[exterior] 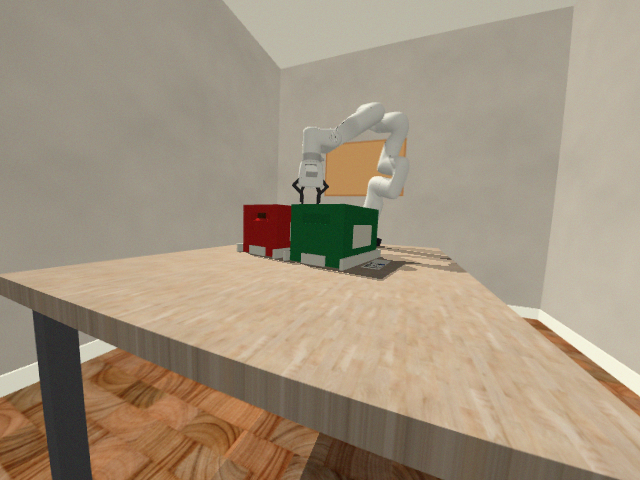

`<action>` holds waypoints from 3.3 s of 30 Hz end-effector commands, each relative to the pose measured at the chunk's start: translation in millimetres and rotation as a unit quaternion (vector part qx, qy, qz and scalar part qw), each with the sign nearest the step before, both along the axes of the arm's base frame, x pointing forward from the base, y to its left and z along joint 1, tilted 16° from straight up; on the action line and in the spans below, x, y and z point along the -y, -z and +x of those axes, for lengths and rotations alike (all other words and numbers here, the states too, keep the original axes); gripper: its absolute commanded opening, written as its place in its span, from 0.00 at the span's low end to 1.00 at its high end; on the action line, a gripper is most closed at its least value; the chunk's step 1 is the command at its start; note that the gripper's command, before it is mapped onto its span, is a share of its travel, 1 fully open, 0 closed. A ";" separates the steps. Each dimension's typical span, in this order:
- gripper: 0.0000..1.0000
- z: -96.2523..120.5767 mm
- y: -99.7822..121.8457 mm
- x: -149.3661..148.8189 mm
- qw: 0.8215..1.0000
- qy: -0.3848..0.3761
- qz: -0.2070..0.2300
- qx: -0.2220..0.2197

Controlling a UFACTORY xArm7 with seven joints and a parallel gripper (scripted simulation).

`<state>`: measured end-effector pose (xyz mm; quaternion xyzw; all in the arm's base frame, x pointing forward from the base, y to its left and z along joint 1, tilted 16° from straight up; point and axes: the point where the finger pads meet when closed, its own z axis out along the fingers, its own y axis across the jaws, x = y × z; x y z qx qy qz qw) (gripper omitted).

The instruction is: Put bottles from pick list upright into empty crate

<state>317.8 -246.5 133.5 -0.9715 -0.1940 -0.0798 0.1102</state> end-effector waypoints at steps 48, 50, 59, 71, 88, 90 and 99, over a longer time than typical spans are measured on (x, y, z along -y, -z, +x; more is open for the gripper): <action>0.65 7.3 52.0 -11.9 1.000 0.001 -0.002 0.002; 0.65 7.3 52.0 -11.9 1.000 0.001 -0.002 0.002; 0.00 6.9 48.9 -11.1 1.000 0.001 -0.002 0.002; 0.00 6.9 48.9 -11.1 1.000 0.001 -0.002 0.002; 0.00 6.9 48.9 -11.2 1.000 0.001 -0.002 0.002; 0.00 6.9 48.9 -11.2 1.000 0.001 -0.002 0.002; 0.00 6.9 48.9 -11.2 1.000 0.001 -0.002 0.002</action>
